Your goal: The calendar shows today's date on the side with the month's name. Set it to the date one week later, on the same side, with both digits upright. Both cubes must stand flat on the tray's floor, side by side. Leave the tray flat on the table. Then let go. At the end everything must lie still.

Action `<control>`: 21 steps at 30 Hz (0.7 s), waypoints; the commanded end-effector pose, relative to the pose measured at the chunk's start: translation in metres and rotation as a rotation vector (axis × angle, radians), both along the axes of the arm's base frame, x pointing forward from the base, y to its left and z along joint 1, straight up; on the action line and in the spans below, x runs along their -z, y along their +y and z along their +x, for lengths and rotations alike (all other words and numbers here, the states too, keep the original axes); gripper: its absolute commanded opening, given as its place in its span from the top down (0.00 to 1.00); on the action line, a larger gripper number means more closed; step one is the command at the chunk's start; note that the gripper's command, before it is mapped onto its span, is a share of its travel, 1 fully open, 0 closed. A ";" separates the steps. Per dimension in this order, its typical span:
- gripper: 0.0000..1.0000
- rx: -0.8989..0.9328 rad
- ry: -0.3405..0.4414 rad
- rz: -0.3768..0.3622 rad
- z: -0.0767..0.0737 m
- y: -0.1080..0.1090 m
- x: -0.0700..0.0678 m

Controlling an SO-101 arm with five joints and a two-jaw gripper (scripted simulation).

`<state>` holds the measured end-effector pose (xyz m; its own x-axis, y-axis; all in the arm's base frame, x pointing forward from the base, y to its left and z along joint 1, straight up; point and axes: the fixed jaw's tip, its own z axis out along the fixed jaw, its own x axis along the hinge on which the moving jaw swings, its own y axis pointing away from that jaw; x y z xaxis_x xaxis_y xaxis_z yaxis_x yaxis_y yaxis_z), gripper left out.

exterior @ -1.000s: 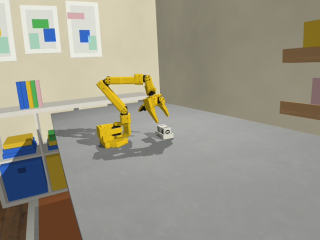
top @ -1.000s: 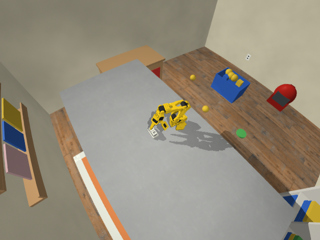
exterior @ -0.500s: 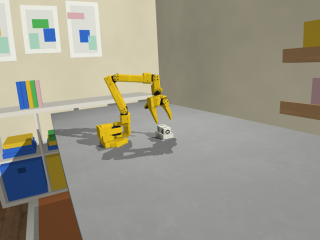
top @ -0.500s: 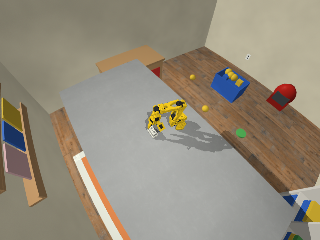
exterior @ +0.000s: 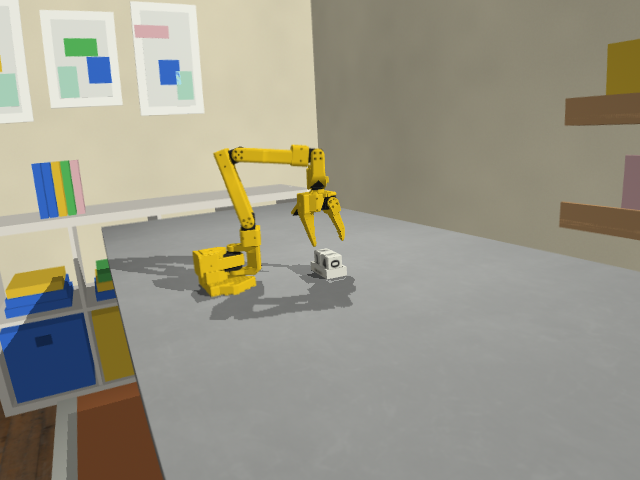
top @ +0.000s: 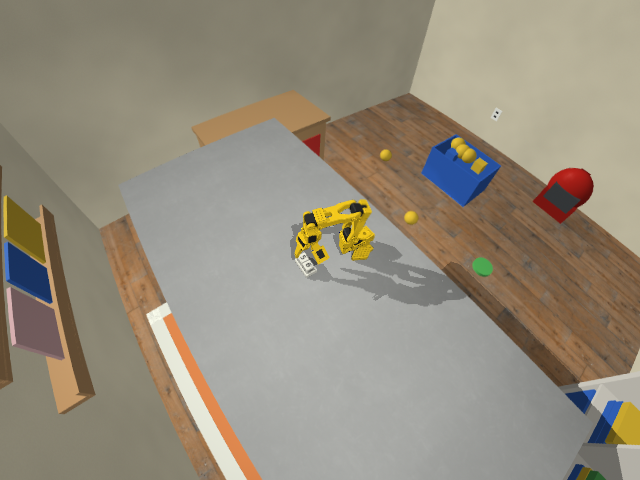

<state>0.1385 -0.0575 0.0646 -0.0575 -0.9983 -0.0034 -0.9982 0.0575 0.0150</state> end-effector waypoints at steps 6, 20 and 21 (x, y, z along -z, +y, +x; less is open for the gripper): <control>0.65 0.016 -0.028 -0.009 0.004 -0.003 -0.005; 0.65 0.031 -0.039 -0.014 0.007 -0.004 -0.007; 0.65 0.031 -0.039 -0.014 0.007 -0.004 -0.007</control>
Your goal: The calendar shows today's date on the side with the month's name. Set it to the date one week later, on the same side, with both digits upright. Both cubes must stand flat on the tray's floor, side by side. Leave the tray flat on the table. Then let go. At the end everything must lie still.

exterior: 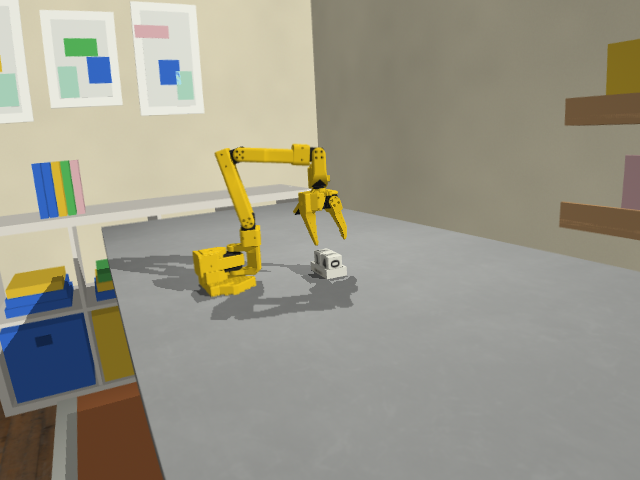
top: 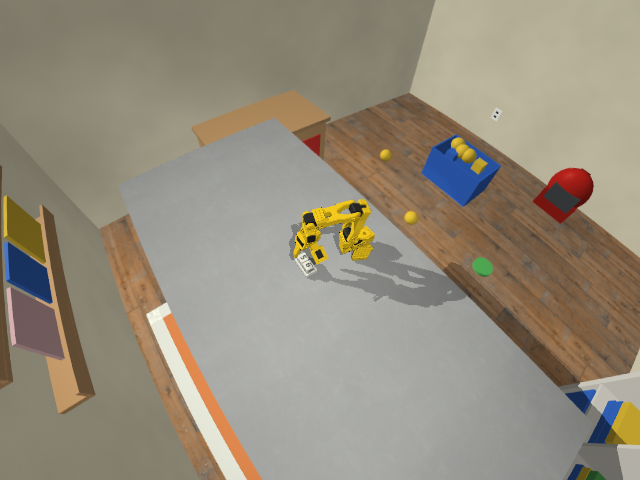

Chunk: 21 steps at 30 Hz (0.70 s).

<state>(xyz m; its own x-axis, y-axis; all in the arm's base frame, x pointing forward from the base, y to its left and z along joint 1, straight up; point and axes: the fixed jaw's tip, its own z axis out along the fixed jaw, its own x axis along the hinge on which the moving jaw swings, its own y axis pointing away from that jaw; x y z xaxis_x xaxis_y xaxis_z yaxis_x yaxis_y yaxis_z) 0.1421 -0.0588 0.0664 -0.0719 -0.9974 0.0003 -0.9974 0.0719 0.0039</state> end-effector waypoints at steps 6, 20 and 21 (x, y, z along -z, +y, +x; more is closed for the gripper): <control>0.65 0.016 -0.028 -0.010 0.004 -0.003 -0.005; 0.65 0.016 -0.028 -0.010 0.005 -0.003 0.004; 0.65 0.016 -0.028 -0.010 0.005 -0.003 0.004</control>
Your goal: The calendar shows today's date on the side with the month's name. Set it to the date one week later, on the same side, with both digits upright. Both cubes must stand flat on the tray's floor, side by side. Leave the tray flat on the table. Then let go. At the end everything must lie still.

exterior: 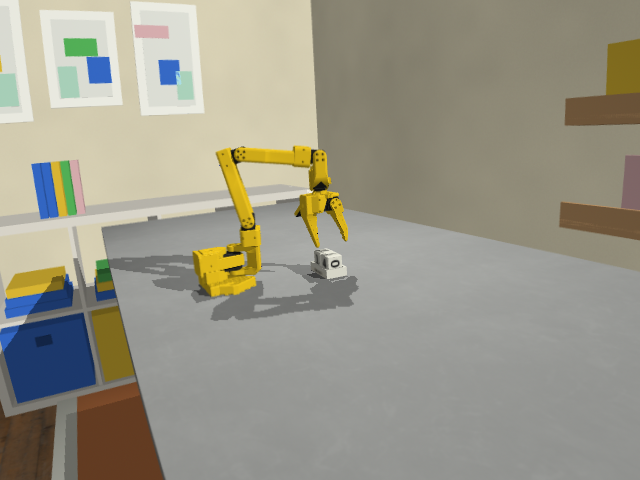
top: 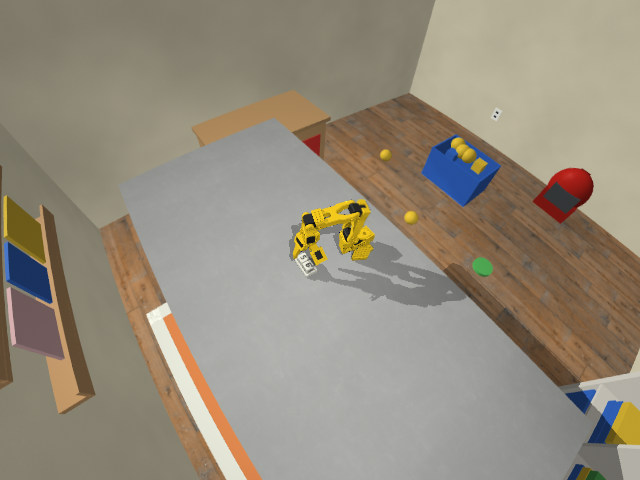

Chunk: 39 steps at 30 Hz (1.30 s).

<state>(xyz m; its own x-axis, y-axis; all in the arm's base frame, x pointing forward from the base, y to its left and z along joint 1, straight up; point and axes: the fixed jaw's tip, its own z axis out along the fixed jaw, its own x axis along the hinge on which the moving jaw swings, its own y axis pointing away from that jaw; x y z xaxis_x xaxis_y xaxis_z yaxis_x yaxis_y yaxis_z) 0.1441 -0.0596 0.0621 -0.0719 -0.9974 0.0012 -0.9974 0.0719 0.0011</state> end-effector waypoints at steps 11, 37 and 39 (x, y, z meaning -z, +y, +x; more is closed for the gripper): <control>0.65 0.016 -0.025 -0.008 0.004 -0.003 0.015; 0.65 0.016 -0.025 -0.008 0.003 -0.002 0.031; 0.65 0.016 -0.025 -0.008 0.003 -0.002 0.031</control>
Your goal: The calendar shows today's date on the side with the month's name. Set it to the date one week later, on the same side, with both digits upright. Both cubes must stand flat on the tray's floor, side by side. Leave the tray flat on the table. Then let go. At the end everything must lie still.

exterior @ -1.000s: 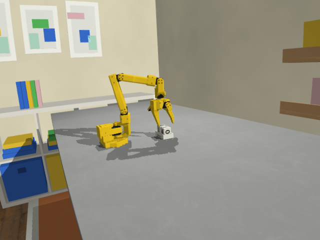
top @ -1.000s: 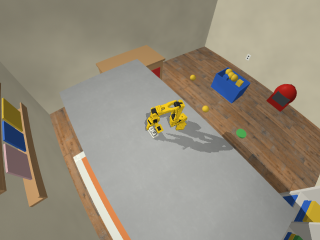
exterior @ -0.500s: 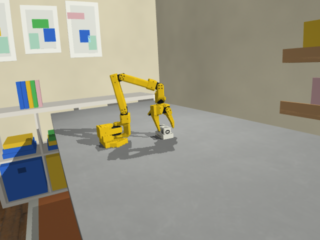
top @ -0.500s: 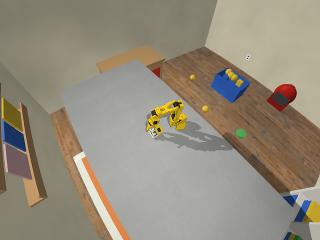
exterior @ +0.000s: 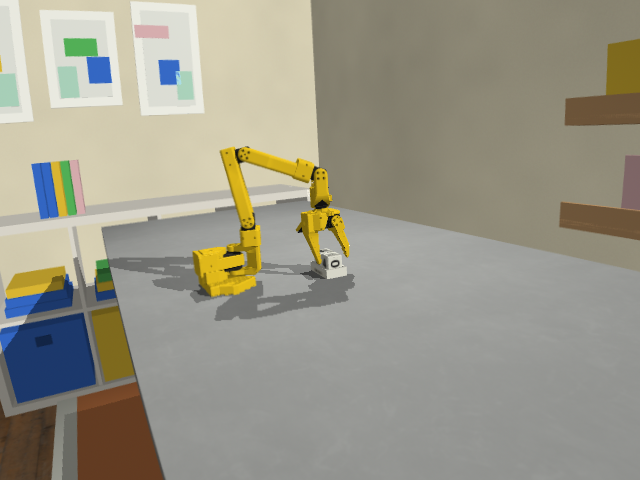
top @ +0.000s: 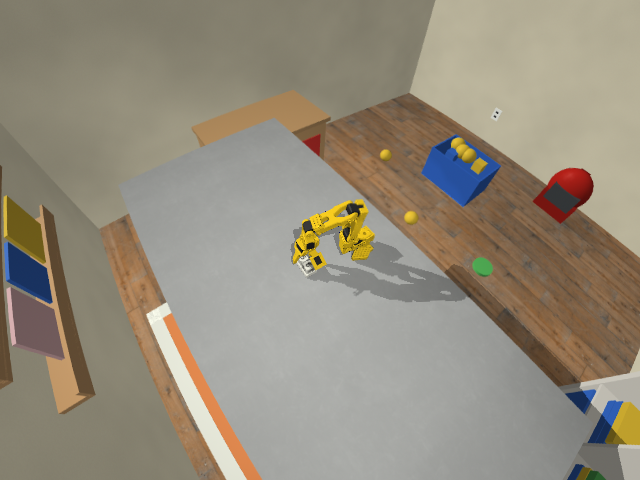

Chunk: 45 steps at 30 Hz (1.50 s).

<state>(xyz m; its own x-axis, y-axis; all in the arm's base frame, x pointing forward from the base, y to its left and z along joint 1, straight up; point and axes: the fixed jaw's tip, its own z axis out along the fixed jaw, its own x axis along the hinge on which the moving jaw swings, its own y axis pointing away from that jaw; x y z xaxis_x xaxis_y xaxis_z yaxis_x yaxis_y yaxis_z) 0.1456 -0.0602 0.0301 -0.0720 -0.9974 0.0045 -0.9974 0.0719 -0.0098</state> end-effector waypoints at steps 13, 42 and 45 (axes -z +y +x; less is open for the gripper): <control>0.69 0.016 -0.015 -0.004 0.004 -0.002 -0.001; 0.84 0.016 -0.015 -0.004 0.012 -0.003 -0.001; 0.84 0.016 -0.015 -0.004 0.012 -0.003 -0.001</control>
